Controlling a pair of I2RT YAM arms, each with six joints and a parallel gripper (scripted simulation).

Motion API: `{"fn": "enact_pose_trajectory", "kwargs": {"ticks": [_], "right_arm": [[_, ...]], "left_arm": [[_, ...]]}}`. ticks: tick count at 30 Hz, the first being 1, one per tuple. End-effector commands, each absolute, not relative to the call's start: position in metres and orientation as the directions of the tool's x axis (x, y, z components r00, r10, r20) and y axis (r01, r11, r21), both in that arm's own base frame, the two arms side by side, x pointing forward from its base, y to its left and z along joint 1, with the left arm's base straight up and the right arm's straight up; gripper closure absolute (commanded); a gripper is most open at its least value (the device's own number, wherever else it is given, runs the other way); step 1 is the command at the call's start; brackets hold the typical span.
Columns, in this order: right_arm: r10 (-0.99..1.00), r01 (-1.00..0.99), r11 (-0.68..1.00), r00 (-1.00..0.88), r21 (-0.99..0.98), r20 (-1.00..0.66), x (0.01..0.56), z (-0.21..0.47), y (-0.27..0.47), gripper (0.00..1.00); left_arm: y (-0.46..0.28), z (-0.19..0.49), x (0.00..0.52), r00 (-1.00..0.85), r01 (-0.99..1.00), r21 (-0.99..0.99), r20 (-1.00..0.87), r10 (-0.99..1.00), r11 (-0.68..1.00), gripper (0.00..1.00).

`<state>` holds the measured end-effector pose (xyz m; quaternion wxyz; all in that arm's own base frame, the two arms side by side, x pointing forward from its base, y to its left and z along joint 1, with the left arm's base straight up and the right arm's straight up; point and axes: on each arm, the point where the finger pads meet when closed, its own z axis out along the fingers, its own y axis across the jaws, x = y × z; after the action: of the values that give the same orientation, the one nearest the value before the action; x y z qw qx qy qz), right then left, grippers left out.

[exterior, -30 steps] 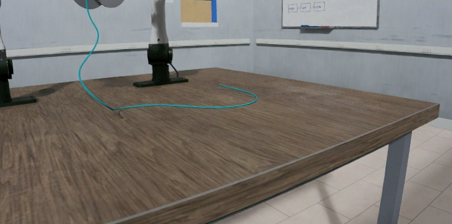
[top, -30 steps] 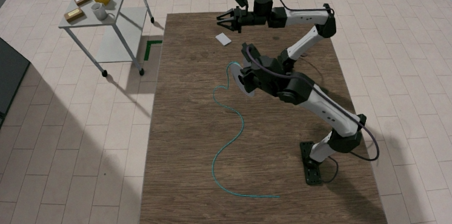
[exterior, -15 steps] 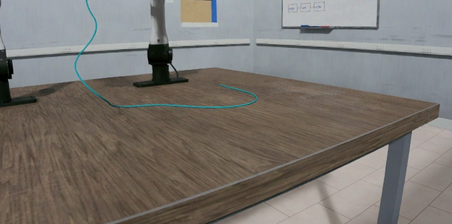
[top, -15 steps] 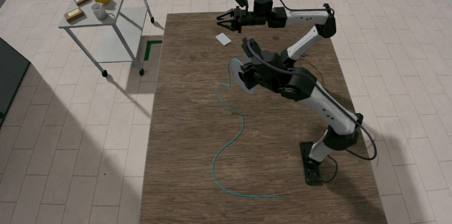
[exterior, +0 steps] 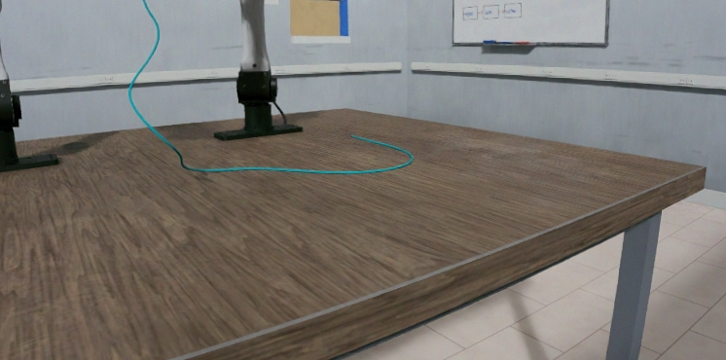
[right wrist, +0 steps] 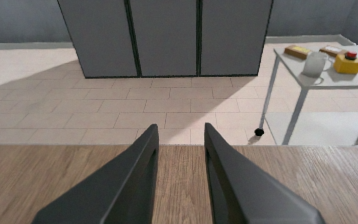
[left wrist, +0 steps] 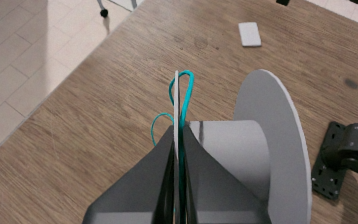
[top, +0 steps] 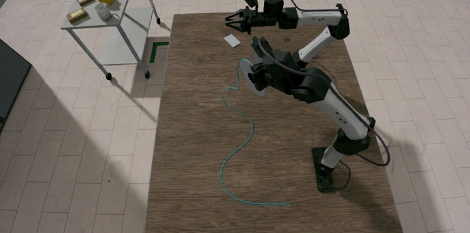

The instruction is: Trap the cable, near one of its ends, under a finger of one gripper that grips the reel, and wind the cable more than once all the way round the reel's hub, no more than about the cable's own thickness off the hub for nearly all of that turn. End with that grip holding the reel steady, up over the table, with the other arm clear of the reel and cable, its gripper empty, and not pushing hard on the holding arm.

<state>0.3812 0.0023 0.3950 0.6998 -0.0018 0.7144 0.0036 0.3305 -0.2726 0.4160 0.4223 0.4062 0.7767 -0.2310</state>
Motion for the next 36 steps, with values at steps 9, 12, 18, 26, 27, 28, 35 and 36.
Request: {"fn": "enact_pose_trajectory", "kwargs": {"ticks": [9,12,18,26,27,28,35,36], "right_arm": [[-0.005,0.016,1.0,0.011,-0.004,-1.0,0.3765,0.4031,-0.0042,0.7],[-0.005,0.016,1.0,0.011,-0.004,-1.0,0.3765,0.4031,-0.0042,0.7],[-0.005,0.016,1.0,0.011,-0.004,-1.0,0.3765,0.4031,-0.0042,0.7],[-0.005,0.016,1.0,0.011,-0.004,-1.0,0.3765,0.4031,-0.0042,0.7],[-0.005,0.016,1.0,0.011,-0.004,-1.0,0.3765,0.4031,-0.0042,0.7],[-0.005,0.016,1.0,0.011,-0.004,-1.0,0.3765,0.4031,-0.0042,0.7],[-0.005,0.016,1.0,0.011,-0.004,-1.0,0.3765,0.4031,-0.0042,0.7],[-0.005,0.016,1.0,0.011,-0.004,-1.0,0.3765,0.4031,-0.0042,0.7]], "left_arm": [[-0.2732,0.4377,0.3333,-0.267,0.828,0.004,-0.876,0.401,0.56,1.0],[-0.2732,0.4378,0.3334,-0.267,0.828,0.004,-0.876,0.401,0.56,1.0],[-0.2732,0.4386,0.3333,-0.266,0.828,0.005,-0.877,0.4,0.56,1.0],[-0.2731,0.439,0.3333,-0.265,0.828,0.005,-0.878,0.4,0.56,1.0],[-0.2731,0.439,0.3332,-0.265,0.828,0.005,-0.878,0.4,0.56,1.0],[-0.2731,0.439,0.3332,-0.265,0.828,0.005,-0.878,0.4,0.56,1.0],[-0.2731,0.4391,0.3332,-0.265,0.828,0.005,-0.878,0.399,0.56,1.0],[-0.2731,0.4391,0.3332,-0.265,0.828,0.005,-0.878,0.399,0.56,1.0]]}}
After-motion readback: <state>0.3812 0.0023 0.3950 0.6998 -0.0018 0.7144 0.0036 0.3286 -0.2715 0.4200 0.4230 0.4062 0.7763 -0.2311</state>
